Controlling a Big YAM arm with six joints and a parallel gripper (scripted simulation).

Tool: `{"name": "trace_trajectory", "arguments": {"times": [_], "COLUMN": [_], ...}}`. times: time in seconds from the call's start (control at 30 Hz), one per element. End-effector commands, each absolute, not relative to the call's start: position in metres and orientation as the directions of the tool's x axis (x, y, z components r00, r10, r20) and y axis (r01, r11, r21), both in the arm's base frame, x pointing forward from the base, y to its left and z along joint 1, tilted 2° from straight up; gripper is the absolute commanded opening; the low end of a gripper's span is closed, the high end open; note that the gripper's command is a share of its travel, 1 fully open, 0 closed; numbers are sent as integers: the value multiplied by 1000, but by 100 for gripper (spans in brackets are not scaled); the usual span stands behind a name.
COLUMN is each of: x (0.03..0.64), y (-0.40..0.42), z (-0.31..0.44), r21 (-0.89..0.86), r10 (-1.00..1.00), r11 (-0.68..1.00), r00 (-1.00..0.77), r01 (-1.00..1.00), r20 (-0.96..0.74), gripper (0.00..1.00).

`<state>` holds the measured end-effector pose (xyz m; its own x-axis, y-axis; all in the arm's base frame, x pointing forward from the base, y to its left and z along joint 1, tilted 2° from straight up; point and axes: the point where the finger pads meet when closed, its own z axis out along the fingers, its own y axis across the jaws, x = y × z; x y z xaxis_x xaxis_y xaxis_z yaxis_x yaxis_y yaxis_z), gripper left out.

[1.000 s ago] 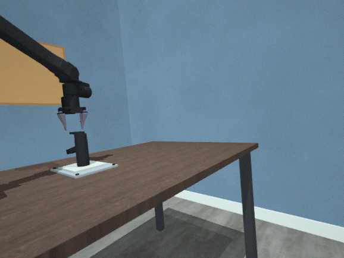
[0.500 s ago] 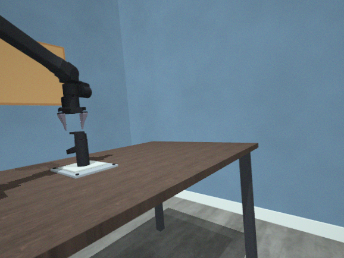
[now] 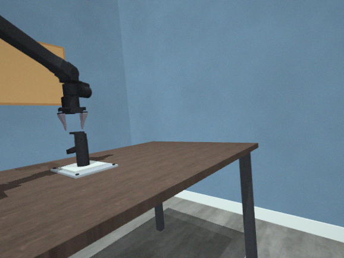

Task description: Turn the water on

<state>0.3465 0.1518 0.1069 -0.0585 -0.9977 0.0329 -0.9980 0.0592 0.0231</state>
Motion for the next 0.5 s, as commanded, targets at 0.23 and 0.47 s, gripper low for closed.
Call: {"name": "trace_trajectory", "arguments": {"times": [0.23, 0.47], "x": [369, 370], "y": [160, 160], "z": [118, 118], "r21": [-13, -15], "r10": [-998, -998], "r11": [60, 60], "r00": [-60, -60], "r01": [-998, -998], "r20": [16, 15], "gripper": [69, 69]}}
